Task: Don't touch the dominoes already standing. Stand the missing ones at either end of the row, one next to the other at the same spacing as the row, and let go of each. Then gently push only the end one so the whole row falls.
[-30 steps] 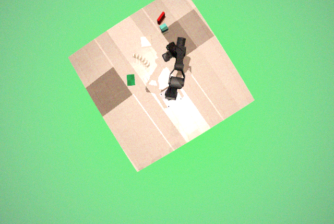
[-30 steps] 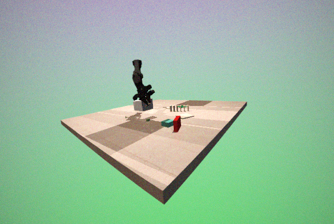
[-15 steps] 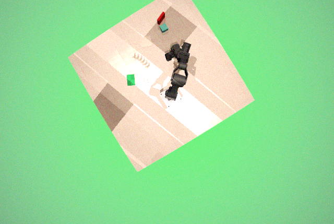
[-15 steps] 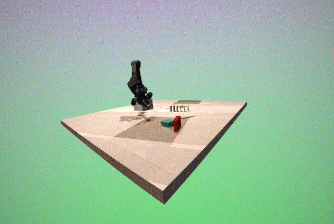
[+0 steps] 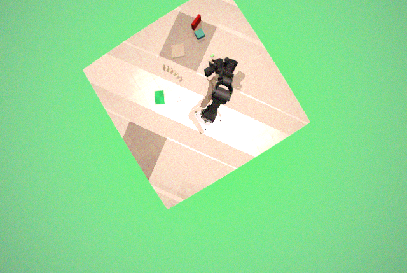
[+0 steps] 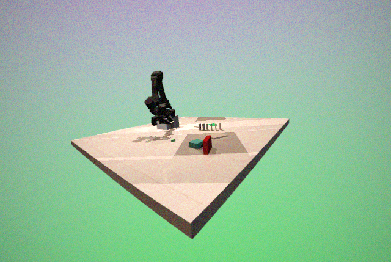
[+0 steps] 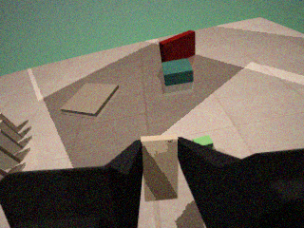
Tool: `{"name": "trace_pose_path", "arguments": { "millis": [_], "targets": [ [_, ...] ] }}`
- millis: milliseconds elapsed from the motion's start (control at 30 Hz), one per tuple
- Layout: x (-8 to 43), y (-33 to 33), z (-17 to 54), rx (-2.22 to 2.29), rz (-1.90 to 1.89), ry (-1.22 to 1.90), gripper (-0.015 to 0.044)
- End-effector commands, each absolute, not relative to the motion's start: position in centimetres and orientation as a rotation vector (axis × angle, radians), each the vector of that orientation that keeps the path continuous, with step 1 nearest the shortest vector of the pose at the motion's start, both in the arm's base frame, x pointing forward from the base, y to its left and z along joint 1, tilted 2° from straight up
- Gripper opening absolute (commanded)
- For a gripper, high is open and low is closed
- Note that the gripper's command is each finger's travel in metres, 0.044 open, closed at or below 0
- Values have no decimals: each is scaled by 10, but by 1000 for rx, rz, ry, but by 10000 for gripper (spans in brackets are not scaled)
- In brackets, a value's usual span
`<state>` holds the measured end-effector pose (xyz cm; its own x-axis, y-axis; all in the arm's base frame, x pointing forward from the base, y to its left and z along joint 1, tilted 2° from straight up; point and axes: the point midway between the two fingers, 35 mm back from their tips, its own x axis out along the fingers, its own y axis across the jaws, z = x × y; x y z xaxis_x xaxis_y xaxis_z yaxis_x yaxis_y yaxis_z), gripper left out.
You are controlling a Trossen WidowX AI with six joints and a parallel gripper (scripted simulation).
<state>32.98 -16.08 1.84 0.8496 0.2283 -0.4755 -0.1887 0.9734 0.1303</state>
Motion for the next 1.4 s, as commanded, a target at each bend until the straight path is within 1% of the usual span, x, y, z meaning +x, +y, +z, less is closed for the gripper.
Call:
{"name": "trace_pose_path", "arguments": {
  "millis": [0, 500, 1033, 1367],
  "targets": [
    [322, -160, 20, 91, 234, 440, 107],
    [287, -149, 36, 55, 303, 209, 107],
    [240, -119, 57, -37, 409, 30, 107],
    [238, -118, 58, -42, 414, 24, 107]
  ]
}}
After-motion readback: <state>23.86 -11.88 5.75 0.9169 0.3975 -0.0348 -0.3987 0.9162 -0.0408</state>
